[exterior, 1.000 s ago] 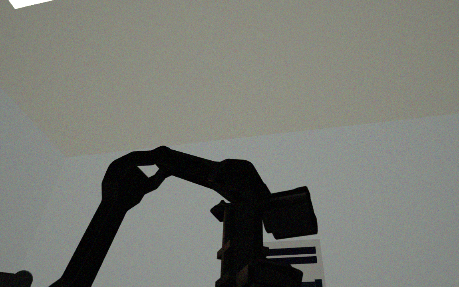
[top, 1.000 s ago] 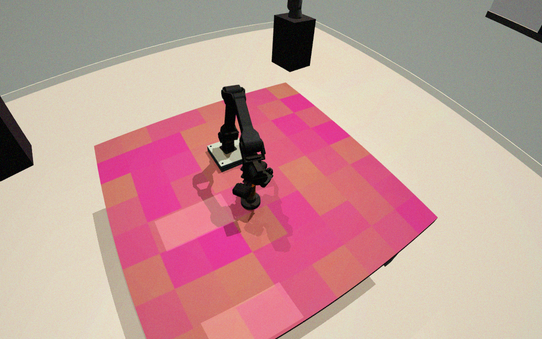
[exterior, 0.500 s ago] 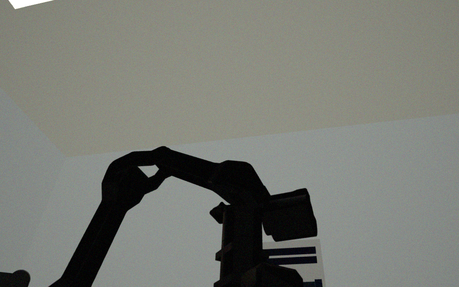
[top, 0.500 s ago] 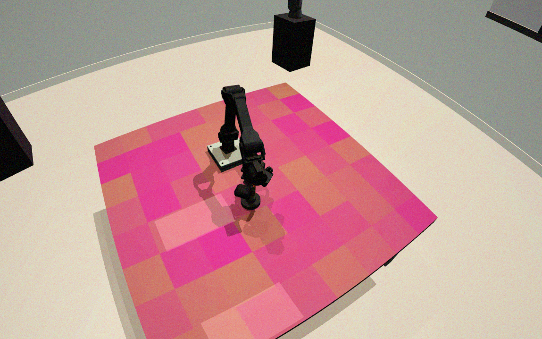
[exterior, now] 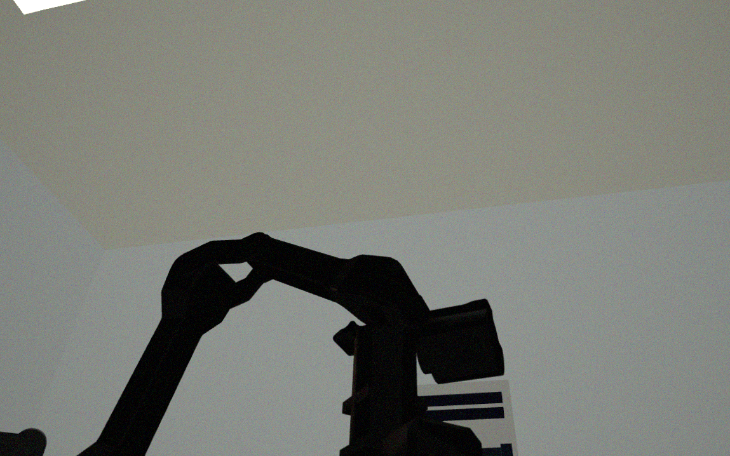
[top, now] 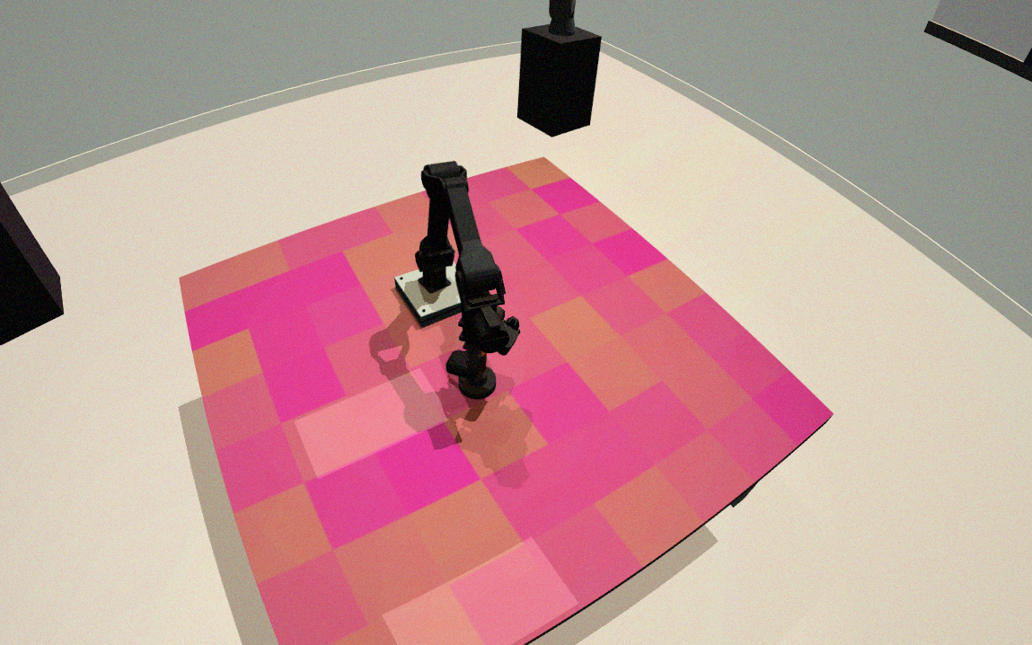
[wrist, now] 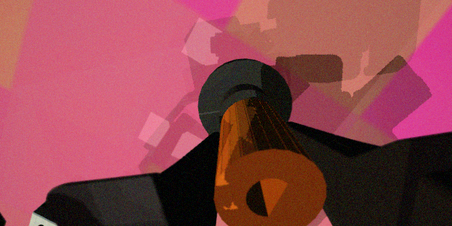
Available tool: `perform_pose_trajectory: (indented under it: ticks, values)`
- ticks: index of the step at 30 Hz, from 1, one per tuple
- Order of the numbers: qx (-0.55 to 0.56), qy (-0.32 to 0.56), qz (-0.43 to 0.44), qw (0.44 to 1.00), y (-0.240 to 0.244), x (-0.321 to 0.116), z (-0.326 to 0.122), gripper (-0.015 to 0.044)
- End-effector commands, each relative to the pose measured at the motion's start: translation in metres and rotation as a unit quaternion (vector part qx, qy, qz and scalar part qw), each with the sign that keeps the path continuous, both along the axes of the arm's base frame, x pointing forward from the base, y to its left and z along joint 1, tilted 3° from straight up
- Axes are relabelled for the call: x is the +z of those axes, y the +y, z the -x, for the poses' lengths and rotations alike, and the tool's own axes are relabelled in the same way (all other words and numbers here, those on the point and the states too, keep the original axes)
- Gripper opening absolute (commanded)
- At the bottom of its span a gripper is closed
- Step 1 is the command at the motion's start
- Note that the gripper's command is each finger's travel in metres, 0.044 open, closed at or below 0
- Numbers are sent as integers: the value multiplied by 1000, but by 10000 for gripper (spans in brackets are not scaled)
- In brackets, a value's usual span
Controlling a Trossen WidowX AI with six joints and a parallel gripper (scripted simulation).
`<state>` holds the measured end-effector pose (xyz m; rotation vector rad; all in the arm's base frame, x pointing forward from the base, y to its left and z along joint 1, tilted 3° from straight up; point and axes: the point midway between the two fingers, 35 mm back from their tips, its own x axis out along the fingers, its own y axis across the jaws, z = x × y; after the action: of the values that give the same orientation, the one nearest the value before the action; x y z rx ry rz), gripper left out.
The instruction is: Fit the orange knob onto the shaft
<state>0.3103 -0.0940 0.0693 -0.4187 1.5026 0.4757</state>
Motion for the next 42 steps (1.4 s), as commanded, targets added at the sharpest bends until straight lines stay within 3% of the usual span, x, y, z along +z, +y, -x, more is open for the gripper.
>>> perform_pose_trajectory:
  ticks: [1,9,16,42]
  values:
    - [4,0,0,1000,0,-1,0,0]
    - [8,-1,0,1000,0,5,0,0]
    - [108,-5,2,994,-1,4,-1,0]
    - [108,-5,1,994,0,0,-1,0]
